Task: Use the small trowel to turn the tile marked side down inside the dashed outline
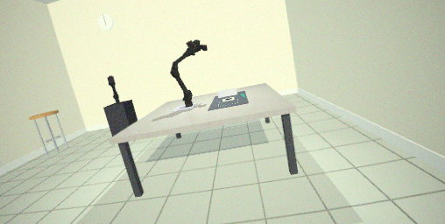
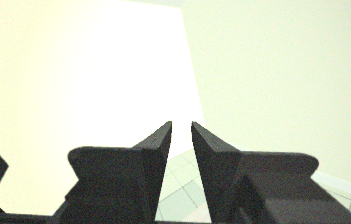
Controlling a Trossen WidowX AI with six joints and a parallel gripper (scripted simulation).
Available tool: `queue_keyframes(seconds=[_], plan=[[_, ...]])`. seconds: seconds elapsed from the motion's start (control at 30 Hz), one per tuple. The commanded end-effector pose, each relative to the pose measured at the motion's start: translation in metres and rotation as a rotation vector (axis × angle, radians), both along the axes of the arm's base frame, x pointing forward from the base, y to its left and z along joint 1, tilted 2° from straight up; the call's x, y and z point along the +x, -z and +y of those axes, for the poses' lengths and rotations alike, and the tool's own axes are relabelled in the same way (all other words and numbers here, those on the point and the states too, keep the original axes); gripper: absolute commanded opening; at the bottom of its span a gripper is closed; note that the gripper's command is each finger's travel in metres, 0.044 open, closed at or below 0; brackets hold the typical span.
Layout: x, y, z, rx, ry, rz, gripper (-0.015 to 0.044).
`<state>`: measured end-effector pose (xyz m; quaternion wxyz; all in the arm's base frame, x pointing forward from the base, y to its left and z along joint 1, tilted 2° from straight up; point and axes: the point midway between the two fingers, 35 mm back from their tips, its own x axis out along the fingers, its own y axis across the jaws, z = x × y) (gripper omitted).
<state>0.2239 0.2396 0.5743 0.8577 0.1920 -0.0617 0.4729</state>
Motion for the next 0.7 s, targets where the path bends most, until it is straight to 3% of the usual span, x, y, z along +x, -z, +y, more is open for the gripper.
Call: queue_keyframes(seconds=[0.0,0.67], plan=[[0.017,0.021,0.01,-0.12,0.046,-0.029,0.01],[0.076,0.124,0.043,-0.728,0.121,-0.225,0.01]])
